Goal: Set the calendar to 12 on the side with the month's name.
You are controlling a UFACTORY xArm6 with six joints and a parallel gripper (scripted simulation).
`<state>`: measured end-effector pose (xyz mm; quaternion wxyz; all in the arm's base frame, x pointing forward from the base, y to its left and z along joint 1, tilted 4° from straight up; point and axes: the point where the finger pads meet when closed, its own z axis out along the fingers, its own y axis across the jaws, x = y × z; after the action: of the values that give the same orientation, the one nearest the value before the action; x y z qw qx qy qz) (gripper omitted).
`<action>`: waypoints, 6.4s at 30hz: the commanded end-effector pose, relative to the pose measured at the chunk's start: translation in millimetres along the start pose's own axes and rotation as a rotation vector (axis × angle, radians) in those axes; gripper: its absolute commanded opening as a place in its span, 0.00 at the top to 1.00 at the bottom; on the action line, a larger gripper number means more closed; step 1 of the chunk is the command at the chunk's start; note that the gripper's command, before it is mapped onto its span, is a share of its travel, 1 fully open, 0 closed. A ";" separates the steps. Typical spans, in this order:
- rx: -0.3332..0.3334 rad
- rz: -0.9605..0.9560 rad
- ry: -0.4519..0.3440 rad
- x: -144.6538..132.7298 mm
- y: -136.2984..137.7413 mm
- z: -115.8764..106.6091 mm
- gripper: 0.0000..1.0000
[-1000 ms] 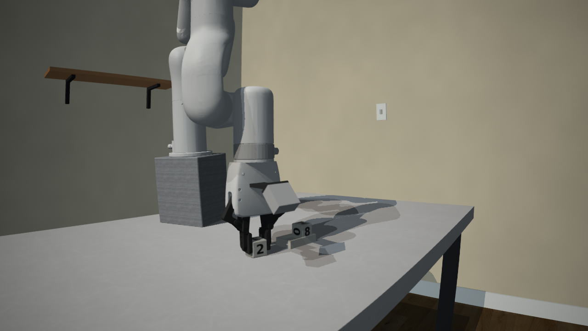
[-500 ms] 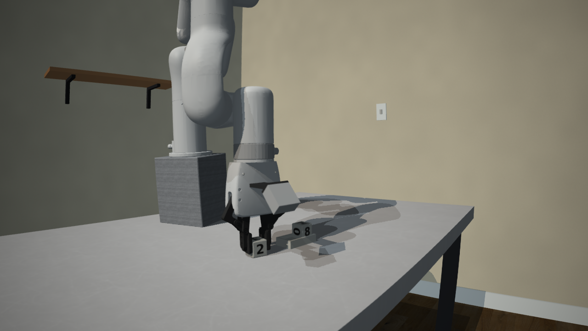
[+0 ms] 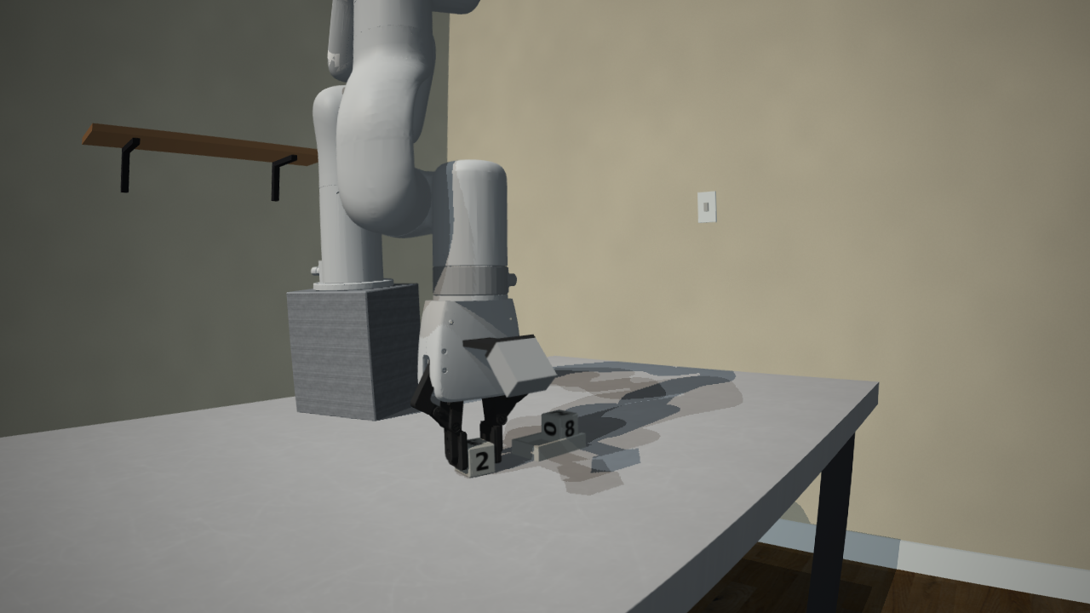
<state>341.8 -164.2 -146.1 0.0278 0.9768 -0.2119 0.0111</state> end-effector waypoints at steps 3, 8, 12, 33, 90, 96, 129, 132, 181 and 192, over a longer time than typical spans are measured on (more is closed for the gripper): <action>0.000 0.000 0.003 1.3 0.1 -1.8 0.71; 0.000 0.000 0.003 1.3 0.1 -9.8 0.71; 0.000 0.000 0.003 1.3 0.1 -21.7 0.71; 0.000 0.000 0.003 1.0 0.1 -96.5 0.71; 0.002 0.971 0.002 0.2 0.6 -101.3 0.71; 0.002 1.132 0.002 0.0 0.7 -101.4 0.71; 0.004 1.987 0.000 -0.7 1.2 -101.9 0.71; 0.004 2.067 0.000 -0.8 1.2 -102.0 0.71; 0.004 2.990 -0.003 -1.6 1.7 -102.5 0.71; 0.004 2.991 -0.002 -1.6 1.7 -101.1 0.71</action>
<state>337.5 -158.6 -44.7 -0.0092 -0.1374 -0.9901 0.0266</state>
